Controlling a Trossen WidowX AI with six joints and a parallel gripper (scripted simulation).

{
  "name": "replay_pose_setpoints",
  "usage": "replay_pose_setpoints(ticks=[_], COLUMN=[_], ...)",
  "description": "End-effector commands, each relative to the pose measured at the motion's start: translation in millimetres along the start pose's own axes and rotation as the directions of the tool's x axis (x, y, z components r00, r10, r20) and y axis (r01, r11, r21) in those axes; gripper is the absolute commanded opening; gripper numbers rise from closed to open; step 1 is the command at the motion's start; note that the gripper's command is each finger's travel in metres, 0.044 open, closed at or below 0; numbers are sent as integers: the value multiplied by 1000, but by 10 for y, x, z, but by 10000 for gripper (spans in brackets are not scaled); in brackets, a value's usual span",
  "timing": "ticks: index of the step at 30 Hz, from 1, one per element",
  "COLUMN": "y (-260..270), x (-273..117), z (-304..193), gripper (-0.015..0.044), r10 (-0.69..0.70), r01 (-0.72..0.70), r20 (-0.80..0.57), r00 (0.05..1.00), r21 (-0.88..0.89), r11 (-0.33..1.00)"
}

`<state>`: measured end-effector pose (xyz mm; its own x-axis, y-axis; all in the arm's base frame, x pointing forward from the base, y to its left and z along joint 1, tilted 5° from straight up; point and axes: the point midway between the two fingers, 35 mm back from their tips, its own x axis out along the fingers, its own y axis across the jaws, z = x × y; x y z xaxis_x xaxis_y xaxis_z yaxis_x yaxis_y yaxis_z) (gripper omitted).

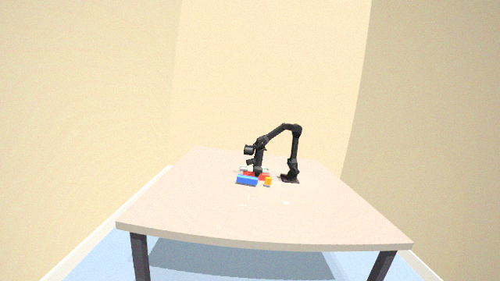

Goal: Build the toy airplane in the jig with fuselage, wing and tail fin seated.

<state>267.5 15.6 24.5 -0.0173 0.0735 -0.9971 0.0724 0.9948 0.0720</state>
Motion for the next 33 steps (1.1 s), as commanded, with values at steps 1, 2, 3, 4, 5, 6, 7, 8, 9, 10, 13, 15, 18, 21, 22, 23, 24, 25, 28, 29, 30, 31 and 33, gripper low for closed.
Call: replay_pose_setpoints(ticks=[1,2,3,4,5,6,7,8,9,10,13,15,18,21,22,23,24,25,28,29,30,31,33], y=[-5,-5,-5,-5,-5,-5,-4,-4,-3,-3,-1,0,1,2,2,2,2,3,3,3,3,3,3], x=[4,4,4,4,4,-1,-15,-39,-69,-98,-188,-248,-340,-432,-463,-494,-525,-556,-651,-682,-714,-745,-809], z=[2,2,2,2,2,3,7,13,21,28,47,58,71,81,83,86,87,89,90,90,89,88,85], gripper=[177,170,164,157,131,105,78,52,26,0,0,0,0,0,0,0,0,0,0,0,0,0,0], r10=[-3,-3,-3,-3,-3,-3,-3,-3,-3,-3,-4,-4,-4,-4,-4,-4,-4,-4,-4,-4,-4,-4,-4], r01=[3,3,3,3,3,3,3,3,3,3,4,4,4,4,4,4,4,4,4,4,4,4,4], r20=[1,1,1,1,1,1,1,1,1,1,1,2,2,2,2,2,2,2,2,2,2,2,2], r00=[1000,1000,1000,1000,1000,1000,1000,1000,1000,1000,1000,1000,1000,1000,1000,1000,1000,1000,1000,1000,1000,1000,1000], r21=[3,3,3,3,3,3,3,3,3,3,3,3,3,3,3,3,3,3,3,3,3,3,3], r11=[1000,1000,1000,1000,1000,1000,1000,1000,1000,1000,1000,1000,1000,1000,1000,1000,1000,1000,1000,1000,1000,1000,1000])
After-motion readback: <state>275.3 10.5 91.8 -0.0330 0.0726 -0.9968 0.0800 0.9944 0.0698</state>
